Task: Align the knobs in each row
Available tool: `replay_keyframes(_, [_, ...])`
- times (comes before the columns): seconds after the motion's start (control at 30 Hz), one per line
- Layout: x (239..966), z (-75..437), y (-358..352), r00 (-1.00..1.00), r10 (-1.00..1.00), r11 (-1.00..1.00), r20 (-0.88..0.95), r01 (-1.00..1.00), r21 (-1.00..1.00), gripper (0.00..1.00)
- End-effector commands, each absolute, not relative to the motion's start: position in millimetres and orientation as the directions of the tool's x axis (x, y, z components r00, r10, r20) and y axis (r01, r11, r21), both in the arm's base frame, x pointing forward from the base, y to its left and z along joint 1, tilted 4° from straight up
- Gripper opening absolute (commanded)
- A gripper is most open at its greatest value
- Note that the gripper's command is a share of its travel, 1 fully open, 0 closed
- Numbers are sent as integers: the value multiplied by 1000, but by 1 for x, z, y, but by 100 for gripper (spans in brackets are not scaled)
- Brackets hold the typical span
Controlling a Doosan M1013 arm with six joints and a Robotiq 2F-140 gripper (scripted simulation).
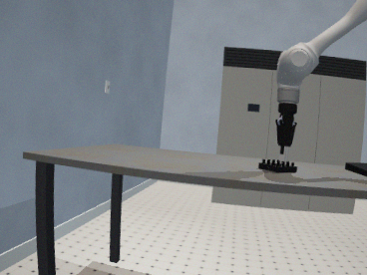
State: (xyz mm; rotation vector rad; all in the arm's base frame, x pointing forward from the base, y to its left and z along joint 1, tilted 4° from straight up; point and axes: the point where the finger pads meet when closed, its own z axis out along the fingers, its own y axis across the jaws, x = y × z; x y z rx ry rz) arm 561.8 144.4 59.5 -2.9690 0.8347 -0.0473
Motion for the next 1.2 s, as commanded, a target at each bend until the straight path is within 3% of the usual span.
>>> replay_keyframes(0.0, [562,60,144,864,-503,-863,14,-501,-65,5])
replay_keyframes(0.43, [562,60,144,865,-502,-863,14,-500,-65,5])
replay_keyframes(0.47, [562,60,144,865,-502,-863,14,-500,-65,12])
replay_keyframes(1.17, [562,60,144,865,-502,-863,14,-500,-65,12])
